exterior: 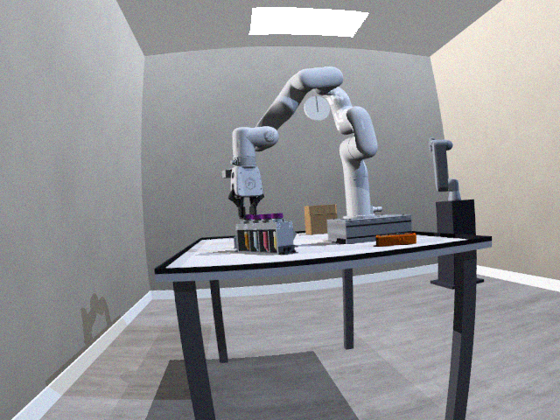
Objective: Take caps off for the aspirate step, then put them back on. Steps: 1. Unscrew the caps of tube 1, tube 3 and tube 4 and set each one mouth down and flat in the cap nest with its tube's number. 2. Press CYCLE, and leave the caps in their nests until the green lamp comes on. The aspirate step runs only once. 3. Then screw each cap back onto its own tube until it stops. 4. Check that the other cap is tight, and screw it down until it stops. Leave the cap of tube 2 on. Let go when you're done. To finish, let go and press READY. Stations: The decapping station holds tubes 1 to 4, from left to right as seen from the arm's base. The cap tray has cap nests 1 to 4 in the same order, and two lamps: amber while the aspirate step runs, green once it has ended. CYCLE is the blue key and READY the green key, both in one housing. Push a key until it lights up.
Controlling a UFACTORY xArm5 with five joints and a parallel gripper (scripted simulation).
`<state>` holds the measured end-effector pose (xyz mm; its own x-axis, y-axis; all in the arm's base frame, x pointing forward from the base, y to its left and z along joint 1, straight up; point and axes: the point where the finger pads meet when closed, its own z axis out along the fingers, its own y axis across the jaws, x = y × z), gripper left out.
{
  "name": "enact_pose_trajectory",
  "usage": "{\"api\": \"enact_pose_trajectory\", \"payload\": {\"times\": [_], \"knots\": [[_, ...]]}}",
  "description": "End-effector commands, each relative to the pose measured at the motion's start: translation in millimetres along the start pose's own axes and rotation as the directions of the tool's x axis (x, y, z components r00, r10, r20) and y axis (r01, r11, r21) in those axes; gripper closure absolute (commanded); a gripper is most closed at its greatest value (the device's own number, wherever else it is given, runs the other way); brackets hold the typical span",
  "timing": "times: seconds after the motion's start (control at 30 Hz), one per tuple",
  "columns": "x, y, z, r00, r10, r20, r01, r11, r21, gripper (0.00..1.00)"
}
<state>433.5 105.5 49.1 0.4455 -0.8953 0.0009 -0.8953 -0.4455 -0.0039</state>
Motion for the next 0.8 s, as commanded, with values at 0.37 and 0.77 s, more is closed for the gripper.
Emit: {"api": "enact_pose_trajectory", "payload": {"times": [0.37, 0.77], "knots": [[0.3, -1.2, -0.8, 0.773, 0.634, 0.006, -0.634, 0.773, 0.002, 1.0], [0.3, -1.2, -0.7, 0.74, 0.673, 0.006, -0.673, 0.74, 0.001, 1.0]]}}
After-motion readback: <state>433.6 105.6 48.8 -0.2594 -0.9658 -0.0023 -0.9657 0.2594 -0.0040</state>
